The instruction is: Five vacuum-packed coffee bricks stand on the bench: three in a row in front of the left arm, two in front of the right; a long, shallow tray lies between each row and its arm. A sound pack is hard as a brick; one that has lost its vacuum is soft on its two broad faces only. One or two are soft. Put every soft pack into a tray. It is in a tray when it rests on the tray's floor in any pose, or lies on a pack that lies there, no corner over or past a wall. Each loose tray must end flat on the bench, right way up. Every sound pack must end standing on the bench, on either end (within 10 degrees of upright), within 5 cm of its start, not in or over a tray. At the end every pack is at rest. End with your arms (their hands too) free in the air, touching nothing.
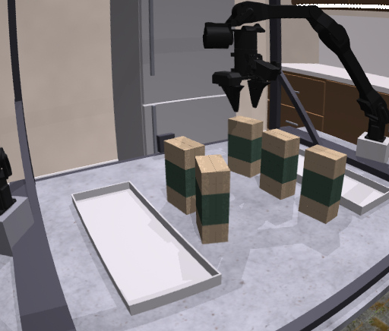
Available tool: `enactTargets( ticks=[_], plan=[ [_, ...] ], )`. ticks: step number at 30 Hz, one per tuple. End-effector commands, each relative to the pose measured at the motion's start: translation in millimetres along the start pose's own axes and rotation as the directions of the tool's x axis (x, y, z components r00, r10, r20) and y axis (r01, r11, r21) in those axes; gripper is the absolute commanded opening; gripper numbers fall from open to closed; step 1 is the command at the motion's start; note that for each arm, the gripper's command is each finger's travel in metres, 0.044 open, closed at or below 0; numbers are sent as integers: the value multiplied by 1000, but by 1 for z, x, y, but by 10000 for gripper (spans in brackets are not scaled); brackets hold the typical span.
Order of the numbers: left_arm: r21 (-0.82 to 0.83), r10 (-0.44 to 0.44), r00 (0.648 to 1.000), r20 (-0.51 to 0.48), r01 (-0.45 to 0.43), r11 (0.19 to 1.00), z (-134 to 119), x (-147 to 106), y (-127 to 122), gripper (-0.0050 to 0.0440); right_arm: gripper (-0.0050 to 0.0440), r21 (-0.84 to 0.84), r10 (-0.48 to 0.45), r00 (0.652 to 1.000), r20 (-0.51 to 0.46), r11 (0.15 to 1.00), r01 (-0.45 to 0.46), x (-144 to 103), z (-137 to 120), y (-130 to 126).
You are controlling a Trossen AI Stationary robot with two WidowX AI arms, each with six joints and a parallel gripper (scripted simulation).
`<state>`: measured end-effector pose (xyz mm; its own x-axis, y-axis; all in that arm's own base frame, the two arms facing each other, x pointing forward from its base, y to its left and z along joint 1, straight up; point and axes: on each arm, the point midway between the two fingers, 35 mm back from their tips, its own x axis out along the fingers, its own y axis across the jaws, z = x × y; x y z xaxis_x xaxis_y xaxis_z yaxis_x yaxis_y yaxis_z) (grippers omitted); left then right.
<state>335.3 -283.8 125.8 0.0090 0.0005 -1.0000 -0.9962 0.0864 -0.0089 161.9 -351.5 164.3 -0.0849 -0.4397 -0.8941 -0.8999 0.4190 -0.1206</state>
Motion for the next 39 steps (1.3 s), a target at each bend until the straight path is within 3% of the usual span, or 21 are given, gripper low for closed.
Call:
enactTargets(
  ticks=[1,4,7,14,17,21,26,34,39],
  plan=[
    [-6,-17,1000,-19,16,1000,-1,-10,0,354,358,-22,-37,999,20,999,38,-11,20,-27],
    [-6,-17,1000,-19,16,1000,-1,-10,0,354,358,-21,-38,999,21,999,38,-13,29,-35],
    [-6,-17,1000,-19,16,1000,-1,-10,0,354,358,-96,-73,993,94,992,82,-19,49,-48],
    [-6,-17,1000,-19,16,1000,-1,-10,0,354,358,-95,-74,993,96,992,83,-29,80,-69],
    [-6,-17,1000,-19,16,1000,-1,-10,0,354,358,-168,-91,981,169,978,120,-36,102,-78],
    [-6,-17,1000,-19,16,1000,-1,-10,0,354,358,-167,-92,981,171,978,121,-46,131,-91],
    [-6,-17,1000,-19,16,1000,-1,-10,0,354,358,-240,-93,966,241,959,152,-56,159,-100],
    [-6,-17,1000,-19,16,1000,-1,-10,0,354,358,-239,-93,966,243,959,153,-69,194,-109],
    [-6,-17,1000,-19,16,1000,-1,-10,0,354,358,-311,-78,949,307,934,177,-83,233,-112]
  ],
)
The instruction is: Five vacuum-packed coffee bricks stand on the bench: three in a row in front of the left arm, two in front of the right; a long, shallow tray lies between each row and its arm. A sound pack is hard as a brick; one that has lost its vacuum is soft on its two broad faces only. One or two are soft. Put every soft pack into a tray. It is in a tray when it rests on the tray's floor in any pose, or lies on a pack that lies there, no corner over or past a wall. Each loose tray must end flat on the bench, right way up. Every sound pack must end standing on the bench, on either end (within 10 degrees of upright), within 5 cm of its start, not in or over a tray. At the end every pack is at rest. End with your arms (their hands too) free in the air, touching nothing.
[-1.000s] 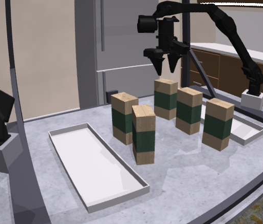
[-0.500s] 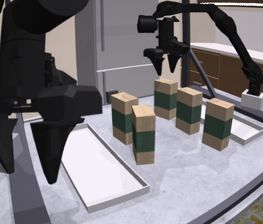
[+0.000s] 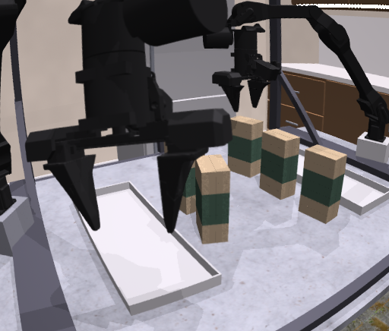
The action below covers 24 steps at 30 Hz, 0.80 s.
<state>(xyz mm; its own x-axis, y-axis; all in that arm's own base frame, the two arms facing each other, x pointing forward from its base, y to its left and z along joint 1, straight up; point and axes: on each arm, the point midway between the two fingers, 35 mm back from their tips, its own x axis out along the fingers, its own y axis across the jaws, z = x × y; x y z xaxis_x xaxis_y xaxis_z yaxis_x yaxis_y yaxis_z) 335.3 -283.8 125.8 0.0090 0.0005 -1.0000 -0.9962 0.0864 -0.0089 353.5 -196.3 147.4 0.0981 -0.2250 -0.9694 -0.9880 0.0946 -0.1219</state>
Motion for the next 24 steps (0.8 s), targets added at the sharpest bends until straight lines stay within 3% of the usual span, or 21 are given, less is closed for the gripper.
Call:
enactTargets(
  ticks=[1,7,22,24],
  plan=[
    [-6,-17,1000,-19,16,1000,-1,-10,0,354,358,-24,-20,1000,22,999,21,-8,28,-18],
    [-6,-17,1000,-19,16,1000,-1,-10,0,354,358,-55,-18,999,47,998,20,-10,49,-26],
    [-6,-17,1000,-19,16,1000,-1,-10,0,354,358,-184,12,990,143,983,14,-24,162,-45],
    [-6,-17,1000,-19,16,1000,-1,-10,0,354,358,-184,12,990,143,983,14,-24,162,-45]
  ],
)
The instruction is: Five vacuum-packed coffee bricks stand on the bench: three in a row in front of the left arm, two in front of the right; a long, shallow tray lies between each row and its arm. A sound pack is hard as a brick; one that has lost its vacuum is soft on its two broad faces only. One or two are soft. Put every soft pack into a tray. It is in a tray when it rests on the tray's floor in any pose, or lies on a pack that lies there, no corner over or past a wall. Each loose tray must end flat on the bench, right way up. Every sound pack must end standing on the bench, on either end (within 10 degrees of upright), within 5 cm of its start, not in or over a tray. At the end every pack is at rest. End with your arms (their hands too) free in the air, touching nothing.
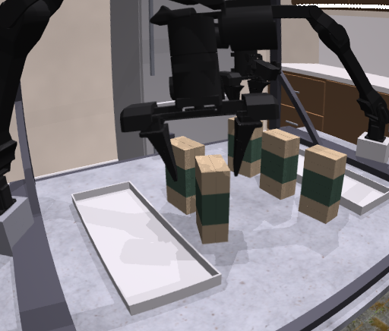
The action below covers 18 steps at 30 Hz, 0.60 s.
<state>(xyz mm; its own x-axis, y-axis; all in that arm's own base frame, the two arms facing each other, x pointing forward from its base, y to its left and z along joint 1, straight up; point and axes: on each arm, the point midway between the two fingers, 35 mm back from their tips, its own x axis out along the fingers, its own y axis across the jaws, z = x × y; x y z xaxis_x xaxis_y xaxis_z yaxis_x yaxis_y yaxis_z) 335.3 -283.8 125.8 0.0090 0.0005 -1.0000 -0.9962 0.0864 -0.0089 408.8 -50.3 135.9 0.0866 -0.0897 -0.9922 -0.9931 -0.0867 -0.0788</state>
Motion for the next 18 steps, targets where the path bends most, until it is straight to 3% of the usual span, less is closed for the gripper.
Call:
enactTargets(
  ticks=[1,4,15,18],
  plan=[
    [-6,-17,1000,-19,16,1000,-1,-10,0,354,358,0,-16,1000,6,1000,16,-6,18,-10],
    [-6,-17,1000,-19,16,1000,-1,-10,0,354,358,-80,12,998,56,997,-7,-6,42,-13],
    [-6,-17,1000,-19,16,1000,-1,-10,0,354,358,-161,51,994,99,986,-35,-8,125,-15],
    [-6,-17,1000,-19,16,1000,-1,-10,0,354,358,-161,51,994,100,986,-35,-8,133,-15]
  ],
)
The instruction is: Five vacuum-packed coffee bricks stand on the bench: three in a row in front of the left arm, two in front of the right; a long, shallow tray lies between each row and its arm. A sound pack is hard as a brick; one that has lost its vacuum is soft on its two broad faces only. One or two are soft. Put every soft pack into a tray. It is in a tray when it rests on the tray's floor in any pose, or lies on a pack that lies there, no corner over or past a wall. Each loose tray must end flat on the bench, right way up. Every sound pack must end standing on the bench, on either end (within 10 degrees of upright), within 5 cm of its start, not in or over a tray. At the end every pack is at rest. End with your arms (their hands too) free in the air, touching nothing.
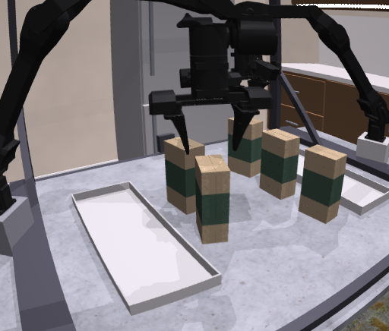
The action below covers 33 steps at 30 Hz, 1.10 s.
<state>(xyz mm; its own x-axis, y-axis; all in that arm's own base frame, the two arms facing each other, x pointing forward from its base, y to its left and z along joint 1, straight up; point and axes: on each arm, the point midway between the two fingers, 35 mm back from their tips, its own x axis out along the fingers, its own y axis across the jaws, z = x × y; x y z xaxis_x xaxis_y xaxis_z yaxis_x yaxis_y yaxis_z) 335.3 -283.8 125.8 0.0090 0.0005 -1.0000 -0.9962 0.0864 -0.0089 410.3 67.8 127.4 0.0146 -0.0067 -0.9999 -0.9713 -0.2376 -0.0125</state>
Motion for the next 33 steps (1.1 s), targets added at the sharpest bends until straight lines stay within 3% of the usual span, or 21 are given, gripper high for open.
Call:
enactTargets(
  ticks=[1,26,28,33],
  plan=[
    [-6,-17,1000,-19,16,1000,-1,-10,0,354,358,-4,-15,1000,9,1000,15,-5,23,-7],
    [-6,-17,1000,-19,16,1000,-1,-10,0,354,358,-4,-15,1000,10,1000,15,-4,31,-8],
    [-6,-17,1000,-19,16,1000,-1,-10,0,354,358,-4,-15,1000,10,1000,15,7,32,-8],
    [-6,-17,1000,-19,16,1000,-1,-10,0,354,358,-4,-15,1000,10,1000,15,7,32,-8]
  ],
)
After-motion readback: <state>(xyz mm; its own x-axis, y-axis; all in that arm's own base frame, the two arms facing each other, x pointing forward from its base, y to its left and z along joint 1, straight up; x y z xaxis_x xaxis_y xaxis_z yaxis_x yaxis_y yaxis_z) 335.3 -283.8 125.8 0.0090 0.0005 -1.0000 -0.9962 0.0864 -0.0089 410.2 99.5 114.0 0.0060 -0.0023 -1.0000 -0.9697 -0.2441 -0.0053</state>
